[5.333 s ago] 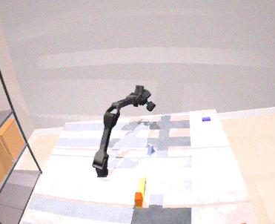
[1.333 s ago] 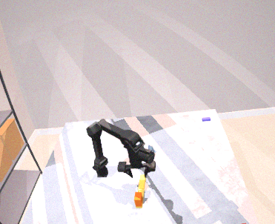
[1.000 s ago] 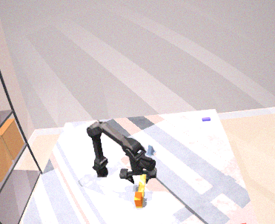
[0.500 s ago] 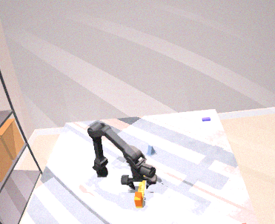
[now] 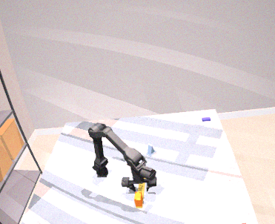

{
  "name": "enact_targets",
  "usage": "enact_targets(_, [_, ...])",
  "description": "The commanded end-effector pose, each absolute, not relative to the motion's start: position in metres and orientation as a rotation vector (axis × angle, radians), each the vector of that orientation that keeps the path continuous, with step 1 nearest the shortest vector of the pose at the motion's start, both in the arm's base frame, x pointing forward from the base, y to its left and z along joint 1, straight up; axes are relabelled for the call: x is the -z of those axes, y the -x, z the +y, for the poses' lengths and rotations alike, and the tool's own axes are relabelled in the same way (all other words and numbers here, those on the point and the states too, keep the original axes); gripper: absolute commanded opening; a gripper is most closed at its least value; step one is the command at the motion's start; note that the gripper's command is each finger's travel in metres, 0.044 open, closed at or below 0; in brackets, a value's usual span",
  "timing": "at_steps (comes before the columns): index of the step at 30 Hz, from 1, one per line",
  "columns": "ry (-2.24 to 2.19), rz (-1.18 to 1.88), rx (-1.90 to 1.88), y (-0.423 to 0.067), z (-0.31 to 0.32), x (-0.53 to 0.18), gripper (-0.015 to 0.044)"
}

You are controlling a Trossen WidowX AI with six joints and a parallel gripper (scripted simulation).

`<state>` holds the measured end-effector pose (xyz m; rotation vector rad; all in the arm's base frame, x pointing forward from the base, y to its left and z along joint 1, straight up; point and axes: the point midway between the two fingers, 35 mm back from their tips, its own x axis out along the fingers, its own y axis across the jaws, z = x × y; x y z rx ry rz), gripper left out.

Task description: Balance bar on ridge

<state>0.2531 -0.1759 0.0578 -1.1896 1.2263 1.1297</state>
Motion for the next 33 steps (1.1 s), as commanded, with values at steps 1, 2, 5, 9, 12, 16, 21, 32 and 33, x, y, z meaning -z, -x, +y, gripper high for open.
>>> enact_targets(1, [1.183,1.232,-1.144,-0.2509,-0.1753,-0.0471,0.0315])
enact_targets(2, [1.183,1.232,-1.144,-0.2509,-0.1753,-0.0468,0.0315])
enact_targets(5, [1.183,1.232,-1.144,-0.2509,-0.1753,-0.0468,0.0315])
enact_targets(9, [1.183,1.232,-1.144,-0.2509,-0.1753,-0.0468,0.0315])
enact_targets(12, [1.183,1.232,-1.144,-0.2509,-0.1753,-0.0468,0.0315])
enact_targets(16, [1.183,1.232,-1.144,-0.2509,-0.1753,-0.0468,0.0315])
enact_targets(21, [1.183,1.232,-1.144,-0.2509,-0.1753,-0.0468,0.0315])
enact_targets(32, [1.179,1.229,-1.141,-0.2513,-0.1746,-0.0476,0.0111])
enact_targets(33, [1.179,1.229,-1.141,-0.2513,-0.1746,-0.0476,0.0105])
